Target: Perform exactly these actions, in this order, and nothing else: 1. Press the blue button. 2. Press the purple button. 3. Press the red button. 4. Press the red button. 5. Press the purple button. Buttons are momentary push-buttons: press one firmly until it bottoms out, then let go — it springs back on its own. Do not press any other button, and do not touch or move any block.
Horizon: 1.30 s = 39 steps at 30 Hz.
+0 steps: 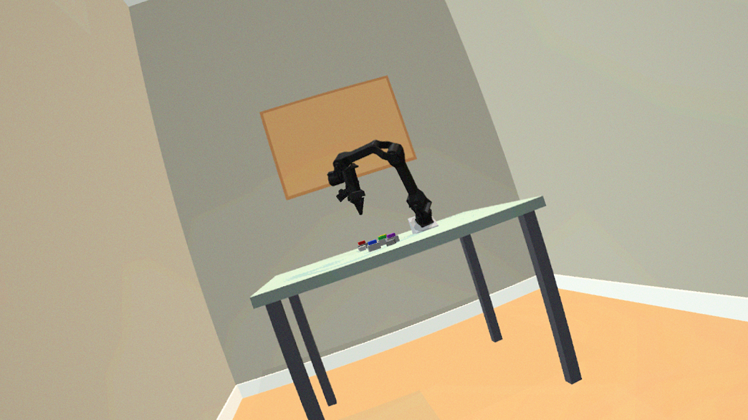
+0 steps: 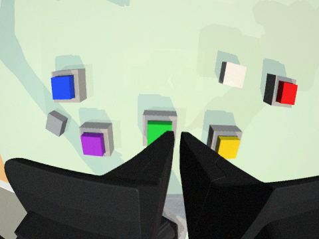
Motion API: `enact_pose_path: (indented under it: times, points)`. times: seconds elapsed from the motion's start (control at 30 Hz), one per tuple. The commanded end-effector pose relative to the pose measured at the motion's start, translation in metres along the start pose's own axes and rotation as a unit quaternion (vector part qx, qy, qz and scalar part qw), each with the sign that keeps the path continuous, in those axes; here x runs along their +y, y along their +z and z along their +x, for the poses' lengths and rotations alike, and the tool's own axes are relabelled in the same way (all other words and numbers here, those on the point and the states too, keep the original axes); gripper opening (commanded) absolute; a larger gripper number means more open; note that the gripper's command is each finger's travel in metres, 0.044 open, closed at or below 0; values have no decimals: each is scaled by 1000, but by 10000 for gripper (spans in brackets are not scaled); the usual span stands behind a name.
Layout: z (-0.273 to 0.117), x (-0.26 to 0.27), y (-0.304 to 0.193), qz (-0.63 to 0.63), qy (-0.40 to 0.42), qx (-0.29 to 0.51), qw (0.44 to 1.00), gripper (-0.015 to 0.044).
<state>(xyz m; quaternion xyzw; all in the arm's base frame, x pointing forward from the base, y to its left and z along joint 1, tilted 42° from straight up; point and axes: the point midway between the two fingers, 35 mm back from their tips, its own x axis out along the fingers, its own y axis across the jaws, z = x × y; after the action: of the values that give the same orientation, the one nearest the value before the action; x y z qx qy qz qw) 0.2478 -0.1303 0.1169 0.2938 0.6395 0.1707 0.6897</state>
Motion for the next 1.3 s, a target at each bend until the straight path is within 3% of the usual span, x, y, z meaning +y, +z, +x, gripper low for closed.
enact_pose_path:
  times: [0.0, 0.23, 0.47, 0.63, 1.27]
  points:
    - [6, 50, -28, 9, 6, -1, 1000, 20]
    - [21, 108, -79, 12, 13, -7, 1000, 20]
    - [24, 110, -80, 11, 13, -6, 1000, 20]
    - [80, 112, -80, -5, 25, 18, 1000, 20]
    - [103, 113, -81, -6, 25, 19, 999, 20]
